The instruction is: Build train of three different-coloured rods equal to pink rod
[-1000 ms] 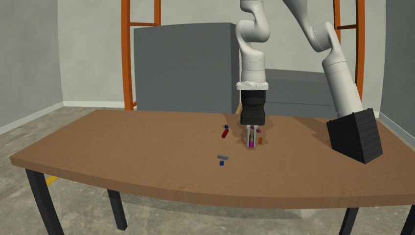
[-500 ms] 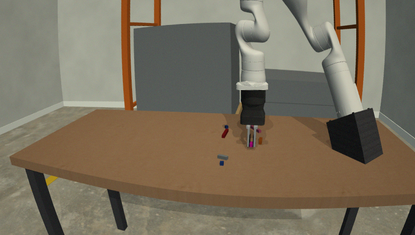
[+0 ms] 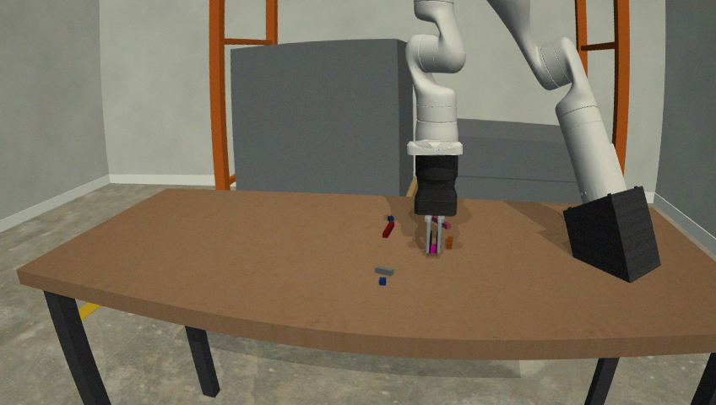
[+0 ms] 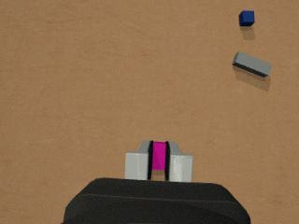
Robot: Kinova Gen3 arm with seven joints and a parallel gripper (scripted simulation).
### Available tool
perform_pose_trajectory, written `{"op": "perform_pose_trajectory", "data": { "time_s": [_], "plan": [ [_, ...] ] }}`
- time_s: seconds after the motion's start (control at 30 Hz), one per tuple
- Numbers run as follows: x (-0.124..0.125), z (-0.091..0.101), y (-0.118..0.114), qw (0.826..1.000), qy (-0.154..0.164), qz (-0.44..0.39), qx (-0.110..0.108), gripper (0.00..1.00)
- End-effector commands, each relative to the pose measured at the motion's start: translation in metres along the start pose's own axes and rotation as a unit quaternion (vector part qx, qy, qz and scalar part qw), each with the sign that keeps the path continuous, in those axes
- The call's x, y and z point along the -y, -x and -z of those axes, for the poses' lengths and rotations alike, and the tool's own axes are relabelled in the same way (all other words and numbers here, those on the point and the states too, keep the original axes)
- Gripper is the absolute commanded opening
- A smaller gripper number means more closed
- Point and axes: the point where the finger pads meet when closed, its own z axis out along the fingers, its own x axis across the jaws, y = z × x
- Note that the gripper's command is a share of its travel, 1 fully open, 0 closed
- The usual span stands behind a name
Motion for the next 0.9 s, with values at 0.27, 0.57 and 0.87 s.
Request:
{"op": "perform_pose_trajectory", "data": {
  "time_s": [0.27, 0.57, 0.87],
  "plan": [
    [0.000, 0.000, 0.000, 1.000, 0.000, 0.000, 0.000, 0.24],
    [0.000, -0.002, 0.000, 1.000, 0.000, 0.000, 0.000, 0.24],
    [0.000, -0.010, 0.000, 1.000, 0.000, 0.000, 0.000, 0.24]
  ]
}}
